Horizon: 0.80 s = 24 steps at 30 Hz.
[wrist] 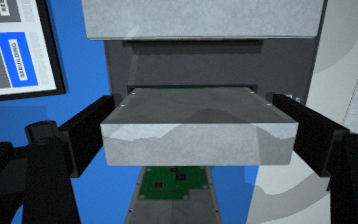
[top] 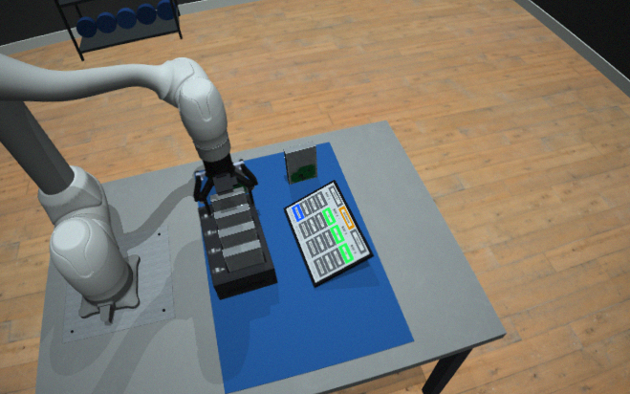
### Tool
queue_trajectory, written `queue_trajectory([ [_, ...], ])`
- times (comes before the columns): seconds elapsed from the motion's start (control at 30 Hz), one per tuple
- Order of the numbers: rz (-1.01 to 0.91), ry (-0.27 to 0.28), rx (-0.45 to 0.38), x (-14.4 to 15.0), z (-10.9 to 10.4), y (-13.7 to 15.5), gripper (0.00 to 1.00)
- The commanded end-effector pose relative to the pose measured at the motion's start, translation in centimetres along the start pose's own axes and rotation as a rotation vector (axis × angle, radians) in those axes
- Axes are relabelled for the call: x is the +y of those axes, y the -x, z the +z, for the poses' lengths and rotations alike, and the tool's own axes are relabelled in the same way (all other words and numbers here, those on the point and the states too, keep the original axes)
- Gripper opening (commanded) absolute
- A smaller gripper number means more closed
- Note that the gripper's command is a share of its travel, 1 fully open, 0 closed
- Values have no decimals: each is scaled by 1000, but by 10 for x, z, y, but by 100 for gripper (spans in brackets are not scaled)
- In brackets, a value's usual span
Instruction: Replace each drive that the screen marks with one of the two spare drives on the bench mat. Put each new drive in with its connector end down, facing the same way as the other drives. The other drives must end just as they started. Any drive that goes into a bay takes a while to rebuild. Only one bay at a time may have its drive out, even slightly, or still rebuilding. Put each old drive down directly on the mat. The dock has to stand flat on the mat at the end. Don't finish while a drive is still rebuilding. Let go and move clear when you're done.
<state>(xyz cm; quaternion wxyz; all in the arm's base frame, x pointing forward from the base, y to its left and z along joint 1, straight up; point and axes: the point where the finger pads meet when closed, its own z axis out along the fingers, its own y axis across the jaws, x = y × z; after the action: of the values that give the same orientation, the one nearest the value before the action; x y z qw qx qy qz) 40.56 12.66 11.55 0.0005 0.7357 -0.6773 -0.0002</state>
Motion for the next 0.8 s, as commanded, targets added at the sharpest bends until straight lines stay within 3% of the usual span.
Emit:
queue_trajectory([
  [0.0,0,-1,0,0,0,0,89],
  [0.77,0,-1,0,0,0,0,89],
])
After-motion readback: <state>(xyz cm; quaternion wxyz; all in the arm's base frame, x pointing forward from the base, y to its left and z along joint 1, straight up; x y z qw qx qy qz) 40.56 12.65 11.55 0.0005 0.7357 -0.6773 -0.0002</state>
